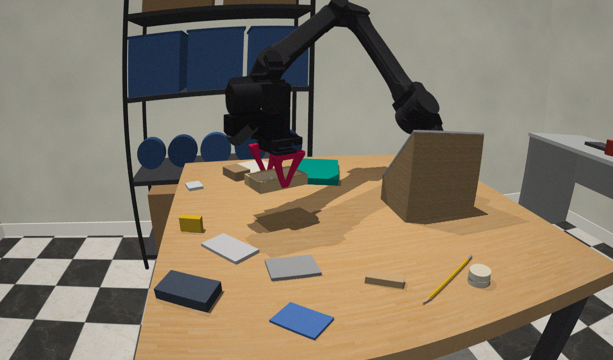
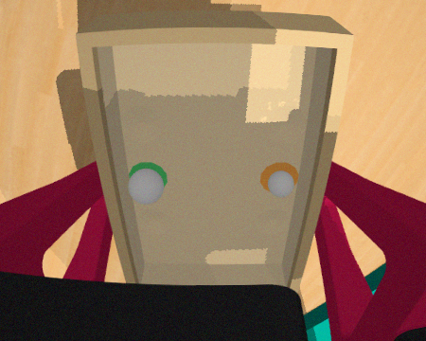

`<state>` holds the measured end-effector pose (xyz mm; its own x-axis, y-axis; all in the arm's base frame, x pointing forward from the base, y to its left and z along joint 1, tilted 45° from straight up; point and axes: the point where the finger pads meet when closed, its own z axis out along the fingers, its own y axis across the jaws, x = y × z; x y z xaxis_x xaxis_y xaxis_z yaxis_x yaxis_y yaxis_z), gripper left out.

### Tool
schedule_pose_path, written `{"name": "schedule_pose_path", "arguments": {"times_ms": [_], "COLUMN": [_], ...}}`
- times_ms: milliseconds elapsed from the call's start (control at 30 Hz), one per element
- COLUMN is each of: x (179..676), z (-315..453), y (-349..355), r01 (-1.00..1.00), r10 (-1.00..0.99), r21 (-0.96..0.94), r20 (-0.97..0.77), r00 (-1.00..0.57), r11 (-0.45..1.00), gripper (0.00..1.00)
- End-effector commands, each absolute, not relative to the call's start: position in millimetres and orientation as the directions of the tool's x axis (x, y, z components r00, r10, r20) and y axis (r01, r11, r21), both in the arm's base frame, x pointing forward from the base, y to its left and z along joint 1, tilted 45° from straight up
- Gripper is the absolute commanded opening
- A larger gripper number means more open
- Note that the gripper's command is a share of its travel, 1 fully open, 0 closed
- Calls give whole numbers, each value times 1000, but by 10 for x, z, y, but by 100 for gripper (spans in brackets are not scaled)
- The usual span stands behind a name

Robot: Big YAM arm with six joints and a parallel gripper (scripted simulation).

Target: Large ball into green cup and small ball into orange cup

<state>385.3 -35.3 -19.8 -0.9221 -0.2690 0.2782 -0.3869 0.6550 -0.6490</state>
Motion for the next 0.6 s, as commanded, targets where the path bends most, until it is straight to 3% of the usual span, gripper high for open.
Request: {"name": "schedule_pose_path", "arguments": {"times_ms": [0,567], "x": [4044,4042], "z": [-112,-118], "y": [-240,-254], "r01": [-375,-377], "r10": [-283,-282], "r21": [-660,-659], "r20": [248,251], "r00": [-926,-926], "r11": [651,651], "gripper": [70,70]}}
